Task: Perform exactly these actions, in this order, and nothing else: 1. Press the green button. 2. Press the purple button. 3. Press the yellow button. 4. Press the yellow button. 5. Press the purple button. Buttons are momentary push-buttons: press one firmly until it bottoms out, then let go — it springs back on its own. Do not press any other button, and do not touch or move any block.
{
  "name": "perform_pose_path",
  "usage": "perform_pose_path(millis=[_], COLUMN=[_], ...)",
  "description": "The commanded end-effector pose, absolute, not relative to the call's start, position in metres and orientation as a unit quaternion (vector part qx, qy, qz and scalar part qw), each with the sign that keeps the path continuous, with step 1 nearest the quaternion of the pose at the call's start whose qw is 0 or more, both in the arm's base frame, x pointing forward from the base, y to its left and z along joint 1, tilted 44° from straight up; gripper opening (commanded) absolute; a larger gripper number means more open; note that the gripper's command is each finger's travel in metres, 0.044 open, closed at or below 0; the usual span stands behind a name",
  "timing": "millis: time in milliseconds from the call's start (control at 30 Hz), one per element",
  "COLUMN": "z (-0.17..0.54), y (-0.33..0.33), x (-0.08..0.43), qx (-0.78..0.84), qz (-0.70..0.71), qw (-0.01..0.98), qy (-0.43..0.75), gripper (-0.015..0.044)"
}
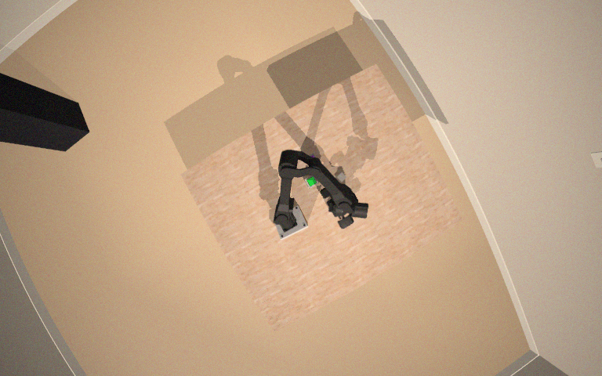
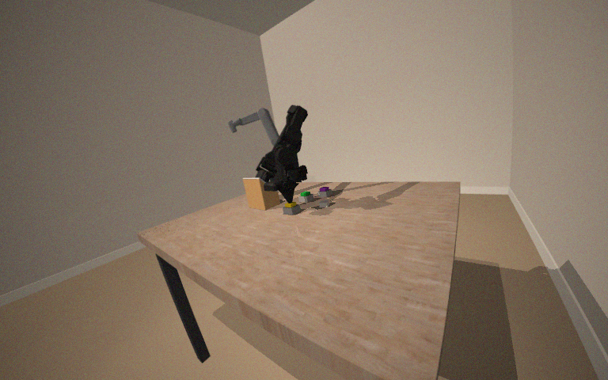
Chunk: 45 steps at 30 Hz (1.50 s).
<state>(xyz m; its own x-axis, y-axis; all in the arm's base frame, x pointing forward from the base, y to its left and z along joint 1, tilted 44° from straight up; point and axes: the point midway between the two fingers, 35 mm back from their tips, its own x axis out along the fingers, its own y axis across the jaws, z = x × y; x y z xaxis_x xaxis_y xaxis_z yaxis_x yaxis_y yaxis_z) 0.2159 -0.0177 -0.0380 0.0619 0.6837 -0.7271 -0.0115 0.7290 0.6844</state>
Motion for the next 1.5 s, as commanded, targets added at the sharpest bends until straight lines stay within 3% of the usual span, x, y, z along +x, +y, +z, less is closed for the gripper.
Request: perform_pose_path(millis=[0, 733, 1200, 1467], z=[-0.042, -0.041, 0.025, 0.065], y=[-0.013, -0.015, -0.077, -0.041], x=[0.216, 0.216, 0.21, 0.234], qx=[0.268, 0.265, 0.268, 0.259], qz=[0.256, 0.256, 0.255, 0.24], qw=[0.679, 0.679, 0.679, 0.682], qy=[0.634, 0.635, 0.635, 0.641], gripper=[0.002, 0.002, 0.002, 0.002])
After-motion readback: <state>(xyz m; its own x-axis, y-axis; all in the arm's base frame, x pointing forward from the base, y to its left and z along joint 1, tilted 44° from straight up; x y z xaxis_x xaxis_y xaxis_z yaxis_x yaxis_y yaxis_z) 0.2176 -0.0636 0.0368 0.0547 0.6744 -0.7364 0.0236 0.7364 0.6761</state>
